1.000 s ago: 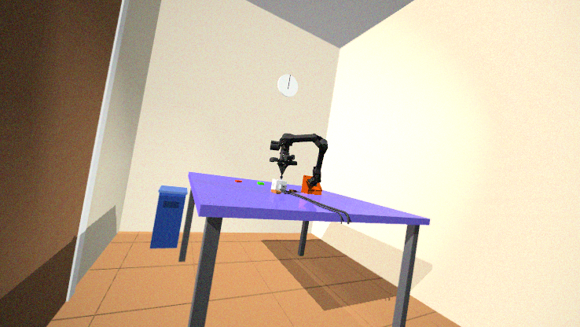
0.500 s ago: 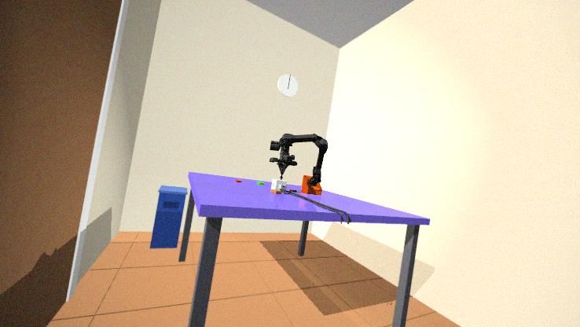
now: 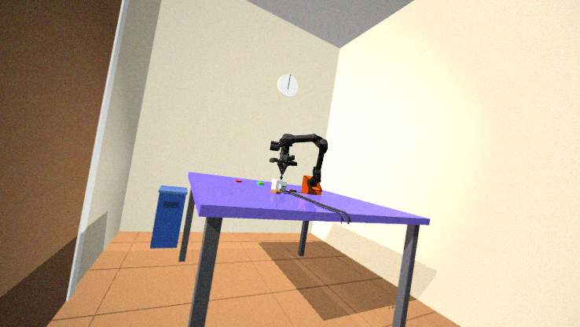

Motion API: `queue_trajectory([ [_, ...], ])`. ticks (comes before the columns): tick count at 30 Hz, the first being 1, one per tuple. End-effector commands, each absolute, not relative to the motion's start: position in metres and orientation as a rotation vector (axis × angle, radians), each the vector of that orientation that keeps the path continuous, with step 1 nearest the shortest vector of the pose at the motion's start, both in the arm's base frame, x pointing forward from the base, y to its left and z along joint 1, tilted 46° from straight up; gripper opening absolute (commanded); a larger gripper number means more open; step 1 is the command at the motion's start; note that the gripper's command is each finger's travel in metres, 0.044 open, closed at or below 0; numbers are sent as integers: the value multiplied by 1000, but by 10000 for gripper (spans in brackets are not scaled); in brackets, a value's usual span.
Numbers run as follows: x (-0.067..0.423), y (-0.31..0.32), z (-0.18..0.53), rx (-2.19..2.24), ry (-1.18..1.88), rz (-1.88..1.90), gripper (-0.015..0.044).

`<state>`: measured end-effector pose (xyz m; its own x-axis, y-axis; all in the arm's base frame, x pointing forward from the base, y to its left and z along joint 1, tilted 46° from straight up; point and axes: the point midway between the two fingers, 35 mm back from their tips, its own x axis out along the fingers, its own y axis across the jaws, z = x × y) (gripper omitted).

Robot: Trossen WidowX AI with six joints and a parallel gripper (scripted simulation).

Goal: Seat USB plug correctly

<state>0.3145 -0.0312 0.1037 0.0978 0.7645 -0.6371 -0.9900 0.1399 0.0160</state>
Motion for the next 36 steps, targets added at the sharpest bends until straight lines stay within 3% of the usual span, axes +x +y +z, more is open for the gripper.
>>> queue_trajectory([
  [1, 315, -30, 103, -476, 577, 1372, 0],
  [36, 315, -27, 101, -476, 577, 1372, 0],
])
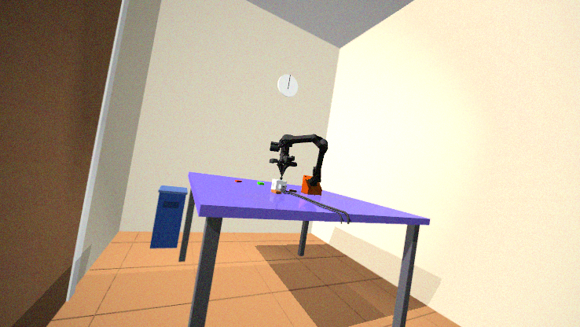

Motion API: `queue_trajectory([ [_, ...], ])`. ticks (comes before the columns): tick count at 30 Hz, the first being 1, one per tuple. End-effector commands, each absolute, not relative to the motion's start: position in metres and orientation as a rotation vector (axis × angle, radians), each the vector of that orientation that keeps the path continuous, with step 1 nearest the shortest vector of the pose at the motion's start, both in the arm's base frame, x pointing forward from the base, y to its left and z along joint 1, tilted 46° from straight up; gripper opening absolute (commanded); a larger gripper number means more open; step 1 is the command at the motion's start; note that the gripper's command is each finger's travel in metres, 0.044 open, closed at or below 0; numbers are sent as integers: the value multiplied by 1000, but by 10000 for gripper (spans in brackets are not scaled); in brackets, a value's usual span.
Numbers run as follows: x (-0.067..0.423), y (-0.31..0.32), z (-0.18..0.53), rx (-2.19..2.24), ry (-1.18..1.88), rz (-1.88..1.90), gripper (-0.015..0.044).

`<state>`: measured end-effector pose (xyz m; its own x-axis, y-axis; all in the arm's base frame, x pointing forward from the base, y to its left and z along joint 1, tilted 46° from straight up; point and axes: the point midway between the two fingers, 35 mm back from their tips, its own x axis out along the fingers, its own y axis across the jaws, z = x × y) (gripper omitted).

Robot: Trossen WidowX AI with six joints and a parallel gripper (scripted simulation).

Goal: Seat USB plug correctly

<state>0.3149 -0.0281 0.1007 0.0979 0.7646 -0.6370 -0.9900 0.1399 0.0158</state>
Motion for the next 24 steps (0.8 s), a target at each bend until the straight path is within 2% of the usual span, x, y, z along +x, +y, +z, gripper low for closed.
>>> queue_trajectory([
  [1, 315, -27, 100, -476, 577, 1372, 0],
  [24, 316, -25, 99, -476, 577, 1372, 0],
])
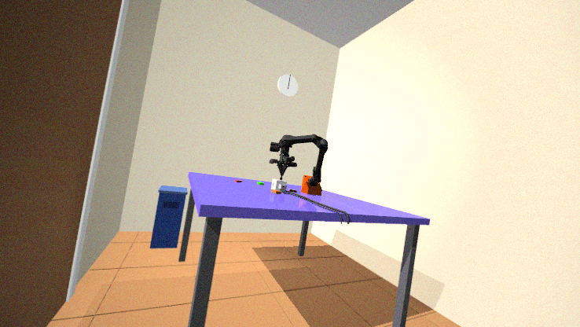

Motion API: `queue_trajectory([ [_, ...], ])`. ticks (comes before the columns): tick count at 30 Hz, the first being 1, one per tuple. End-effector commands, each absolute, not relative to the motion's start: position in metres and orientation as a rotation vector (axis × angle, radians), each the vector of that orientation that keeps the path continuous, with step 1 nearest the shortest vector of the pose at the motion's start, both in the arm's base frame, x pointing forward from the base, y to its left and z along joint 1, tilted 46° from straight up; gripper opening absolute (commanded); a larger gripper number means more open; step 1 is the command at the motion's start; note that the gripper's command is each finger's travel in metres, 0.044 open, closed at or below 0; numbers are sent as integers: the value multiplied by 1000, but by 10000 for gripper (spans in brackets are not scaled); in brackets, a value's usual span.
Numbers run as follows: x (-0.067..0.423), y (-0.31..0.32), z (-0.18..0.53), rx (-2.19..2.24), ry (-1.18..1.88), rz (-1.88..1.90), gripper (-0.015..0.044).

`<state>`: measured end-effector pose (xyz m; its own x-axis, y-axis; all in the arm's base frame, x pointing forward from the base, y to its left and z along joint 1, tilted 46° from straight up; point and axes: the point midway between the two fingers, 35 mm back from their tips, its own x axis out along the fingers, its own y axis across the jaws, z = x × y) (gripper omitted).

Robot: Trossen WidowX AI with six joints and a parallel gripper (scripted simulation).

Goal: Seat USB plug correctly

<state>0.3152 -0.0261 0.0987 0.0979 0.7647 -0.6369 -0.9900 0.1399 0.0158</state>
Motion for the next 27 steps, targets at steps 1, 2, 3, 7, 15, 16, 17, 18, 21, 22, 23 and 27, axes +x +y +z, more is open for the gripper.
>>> queue_trajectory([
  [1, 316, -25, 98, -476, 577, 1372, 0],
  [2, 316, -25, 98, -476, 577, 1372, 0],
  [3, 316, -25, 98, -476, 577, 1372, 0],
  [7, 316, -25, 98, -476, 577, 1372, 0],
  [15, 316, -24, 97, -476, 577, 1372, 0],
  [16, 316, -24, 97, -476, 577, 1372, 0],
  [17, 316, -24, 97, -476, 577, 1372, 0],
  [18, 316, -24, 97, -476, 577, 1372, 0],
  [21, 316, -24, 97, -476, 577, 1372, 0],
  [22, 316, -24, 97, -476, 577, 1372, 0],
  [23, 316, -23, 97, -476, 577, 1372, 0],
  [27, 316, -23, 96, -476, 577, 1372, 0],
])
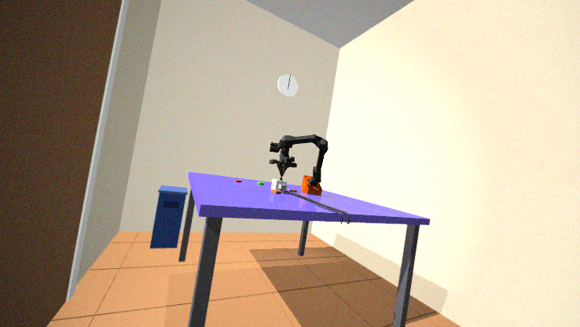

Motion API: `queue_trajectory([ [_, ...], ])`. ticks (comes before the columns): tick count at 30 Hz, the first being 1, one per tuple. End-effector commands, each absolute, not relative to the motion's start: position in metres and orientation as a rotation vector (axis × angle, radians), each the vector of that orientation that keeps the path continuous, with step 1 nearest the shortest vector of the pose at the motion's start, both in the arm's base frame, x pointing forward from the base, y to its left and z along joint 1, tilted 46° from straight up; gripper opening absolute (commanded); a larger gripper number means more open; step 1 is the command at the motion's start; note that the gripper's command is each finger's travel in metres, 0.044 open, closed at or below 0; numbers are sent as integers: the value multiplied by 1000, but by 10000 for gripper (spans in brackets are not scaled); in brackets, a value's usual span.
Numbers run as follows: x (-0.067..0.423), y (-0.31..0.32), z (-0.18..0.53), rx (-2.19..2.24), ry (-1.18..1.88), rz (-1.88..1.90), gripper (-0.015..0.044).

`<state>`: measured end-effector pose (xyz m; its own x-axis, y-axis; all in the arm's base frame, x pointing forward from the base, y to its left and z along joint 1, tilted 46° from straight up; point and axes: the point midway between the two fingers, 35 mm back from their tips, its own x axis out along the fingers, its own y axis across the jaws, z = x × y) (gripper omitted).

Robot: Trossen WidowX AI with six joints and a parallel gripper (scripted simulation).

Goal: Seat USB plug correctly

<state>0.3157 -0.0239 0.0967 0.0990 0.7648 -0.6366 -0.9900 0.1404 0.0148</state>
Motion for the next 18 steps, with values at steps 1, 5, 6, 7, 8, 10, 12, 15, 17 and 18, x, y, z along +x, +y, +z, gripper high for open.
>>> queue_trajectory([
  [1, 316, -23, 96, -476, 577, 1372, 0],
  [5, 316, -23, 96, -476, 577, 1372, 0],
  [6, 316, -23, 96, -476, 577, 1372, 0],
  [7, 316, -23, 96, -476, 577, 1372, 0],
  [8, 316, -22, 96, -476, 577, 1372, 0],
  [10, 316, -22, 95, -476, 577, 1372, 0],
  [12, 316, -22, 95, -476, 577, 1372, 0],
  [15, 316, -22, 95, -476, 577, 1372, 0],
  [17, 316, -22, 95, -476, 577, 1372, 0],
  [18, 316, -22, 95, -476, 577, 1372, 0],
])
